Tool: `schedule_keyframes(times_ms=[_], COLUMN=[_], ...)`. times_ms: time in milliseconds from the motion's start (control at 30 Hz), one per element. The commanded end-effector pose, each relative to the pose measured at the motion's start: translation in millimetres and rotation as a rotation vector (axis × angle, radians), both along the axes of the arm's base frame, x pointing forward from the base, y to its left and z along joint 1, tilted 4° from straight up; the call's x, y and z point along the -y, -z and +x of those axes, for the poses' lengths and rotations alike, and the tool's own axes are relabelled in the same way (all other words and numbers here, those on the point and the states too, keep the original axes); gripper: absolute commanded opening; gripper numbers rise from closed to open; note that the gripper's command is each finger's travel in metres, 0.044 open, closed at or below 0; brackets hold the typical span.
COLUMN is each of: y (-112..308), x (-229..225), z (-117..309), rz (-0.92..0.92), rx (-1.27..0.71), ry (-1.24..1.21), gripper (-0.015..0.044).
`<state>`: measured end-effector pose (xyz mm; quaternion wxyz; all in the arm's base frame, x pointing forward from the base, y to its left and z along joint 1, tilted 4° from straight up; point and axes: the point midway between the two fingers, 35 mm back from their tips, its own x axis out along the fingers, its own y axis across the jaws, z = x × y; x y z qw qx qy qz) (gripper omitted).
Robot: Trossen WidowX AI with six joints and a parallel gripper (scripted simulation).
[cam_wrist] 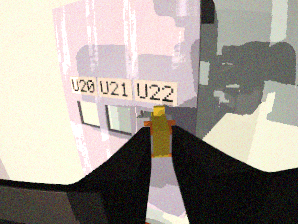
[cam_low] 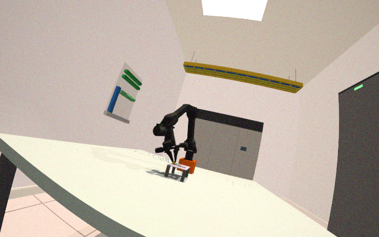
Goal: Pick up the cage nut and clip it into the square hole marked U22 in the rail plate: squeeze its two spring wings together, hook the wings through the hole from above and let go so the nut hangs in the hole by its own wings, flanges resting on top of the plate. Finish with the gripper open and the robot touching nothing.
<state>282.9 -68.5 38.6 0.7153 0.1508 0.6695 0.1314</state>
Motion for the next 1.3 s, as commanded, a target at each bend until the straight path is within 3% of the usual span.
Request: schedule_keyframes(times_ms=[0,1267], y=[-1.0,-1.4], x=[0.8,1.7], z=[-0.1,-1.4], rz=[-0.009,-0.026], rx=[0.002,0.000], ry=[0.002,0.003], gripper=[0.0028,0.0028])
